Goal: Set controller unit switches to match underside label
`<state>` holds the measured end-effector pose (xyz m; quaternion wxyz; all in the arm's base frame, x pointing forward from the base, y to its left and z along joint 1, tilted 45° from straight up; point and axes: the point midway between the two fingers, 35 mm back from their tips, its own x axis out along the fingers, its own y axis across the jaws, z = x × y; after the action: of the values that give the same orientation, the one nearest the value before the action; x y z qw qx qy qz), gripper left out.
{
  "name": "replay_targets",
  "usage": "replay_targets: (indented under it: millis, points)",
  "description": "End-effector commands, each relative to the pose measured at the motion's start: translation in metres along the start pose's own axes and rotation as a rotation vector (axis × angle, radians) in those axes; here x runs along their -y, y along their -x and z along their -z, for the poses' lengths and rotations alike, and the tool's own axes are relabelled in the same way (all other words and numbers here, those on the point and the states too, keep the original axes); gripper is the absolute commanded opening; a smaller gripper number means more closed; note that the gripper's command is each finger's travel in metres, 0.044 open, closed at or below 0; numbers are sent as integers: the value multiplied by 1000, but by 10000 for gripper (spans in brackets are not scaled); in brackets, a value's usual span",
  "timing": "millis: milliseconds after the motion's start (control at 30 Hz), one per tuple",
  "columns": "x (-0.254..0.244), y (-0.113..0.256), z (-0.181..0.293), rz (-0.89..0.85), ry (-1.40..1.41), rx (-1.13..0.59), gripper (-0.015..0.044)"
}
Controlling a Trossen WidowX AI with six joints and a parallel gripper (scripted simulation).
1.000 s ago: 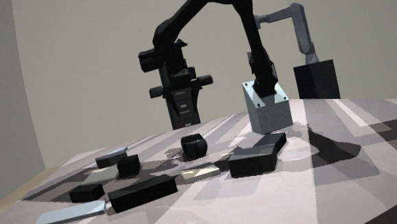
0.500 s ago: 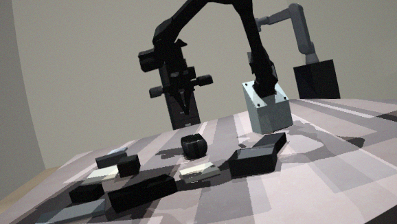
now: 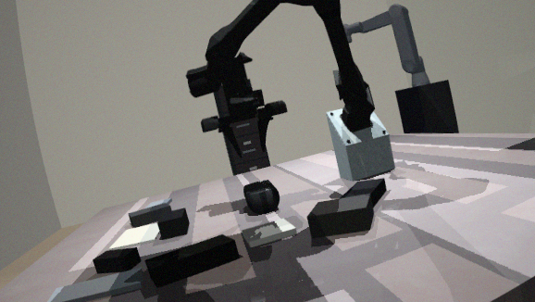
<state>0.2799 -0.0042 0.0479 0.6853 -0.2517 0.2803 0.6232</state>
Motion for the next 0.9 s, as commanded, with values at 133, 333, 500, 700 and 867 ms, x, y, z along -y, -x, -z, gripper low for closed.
replay_targets:
  millis: [133, 333, 500, 700, 867]
  points:
    - [0, 0, 0, 1, 1, 0, 440]
    - [-9, -16, 1, 0, -7, -5, 335]
    - [-31, -47, 4, -1, -23, -13, 204]
    - [-43, -60, 4, -2, -30, -15, 46]
    - [-43, -60, 4, -2, -30, -15, 0]
